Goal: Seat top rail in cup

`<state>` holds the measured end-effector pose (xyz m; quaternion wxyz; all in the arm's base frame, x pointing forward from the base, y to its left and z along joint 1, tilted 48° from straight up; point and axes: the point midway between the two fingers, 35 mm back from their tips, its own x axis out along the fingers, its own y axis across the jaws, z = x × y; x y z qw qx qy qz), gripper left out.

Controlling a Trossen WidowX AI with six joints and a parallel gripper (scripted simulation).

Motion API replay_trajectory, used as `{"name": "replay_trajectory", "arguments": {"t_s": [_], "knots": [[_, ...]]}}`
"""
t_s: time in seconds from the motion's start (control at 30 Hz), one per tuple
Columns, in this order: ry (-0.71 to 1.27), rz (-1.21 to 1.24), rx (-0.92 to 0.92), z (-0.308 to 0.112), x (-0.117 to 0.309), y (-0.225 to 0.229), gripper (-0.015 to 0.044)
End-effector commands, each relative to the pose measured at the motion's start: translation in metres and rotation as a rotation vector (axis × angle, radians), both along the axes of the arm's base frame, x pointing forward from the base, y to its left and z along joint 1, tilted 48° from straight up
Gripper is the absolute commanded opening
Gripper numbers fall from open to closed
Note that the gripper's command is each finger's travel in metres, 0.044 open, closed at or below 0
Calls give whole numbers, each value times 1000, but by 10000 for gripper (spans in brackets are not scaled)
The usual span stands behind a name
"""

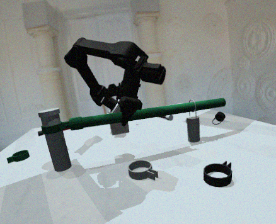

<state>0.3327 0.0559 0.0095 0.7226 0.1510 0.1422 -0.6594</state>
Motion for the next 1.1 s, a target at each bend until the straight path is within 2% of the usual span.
{"name": "replay_trajectory", "arguments": {"t_s": [0.0,1.07], "knots": [[2,2,0,0,1,0,0],[8,5,-3,2,3,0,0]]}}
